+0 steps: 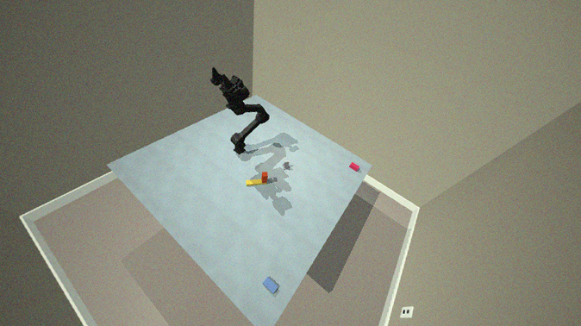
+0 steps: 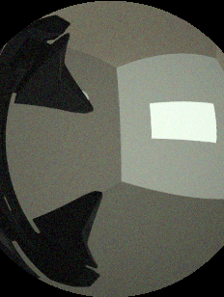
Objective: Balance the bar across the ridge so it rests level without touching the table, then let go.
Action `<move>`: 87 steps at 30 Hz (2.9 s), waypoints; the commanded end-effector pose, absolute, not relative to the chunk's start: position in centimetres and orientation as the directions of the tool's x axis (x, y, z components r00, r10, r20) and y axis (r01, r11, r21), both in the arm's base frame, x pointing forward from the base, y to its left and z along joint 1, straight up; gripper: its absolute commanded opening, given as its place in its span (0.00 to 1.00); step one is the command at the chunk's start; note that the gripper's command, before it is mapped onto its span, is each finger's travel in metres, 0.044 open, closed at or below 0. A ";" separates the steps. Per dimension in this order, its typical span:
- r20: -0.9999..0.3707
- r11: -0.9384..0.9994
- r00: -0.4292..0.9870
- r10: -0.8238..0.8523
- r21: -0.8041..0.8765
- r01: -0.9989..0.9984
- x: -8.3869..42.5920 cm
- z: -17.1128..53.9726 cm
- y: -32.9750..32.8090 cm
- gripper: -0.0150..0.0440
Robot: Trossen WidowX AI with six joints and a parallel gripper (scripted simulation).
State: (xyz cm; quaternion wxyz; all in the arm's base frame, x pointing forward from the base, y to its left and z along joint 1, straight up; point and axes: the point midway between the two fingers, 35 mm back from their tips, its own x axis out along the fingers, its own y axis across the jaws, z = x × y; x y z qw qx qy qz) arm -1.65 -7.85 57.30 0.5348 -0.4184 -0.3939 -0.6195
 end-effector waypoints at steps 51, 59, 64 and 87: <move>-0.063 0.282 0.484 -0.873 0.746 0.604 17.0 41.3 -31.0 0.79; -0.322 0.078 0.553 -0.769 0.810 0.581 21.6 36.2 -30.3 0.79; -0.474 -0.064 0.565 -0.676 0.801 0.595 24.1 33.0 -29.0 0.79; -0.952 -0.568 0.263 -0.157 0.305 0.765 29.4 21.7 -17.7 0.79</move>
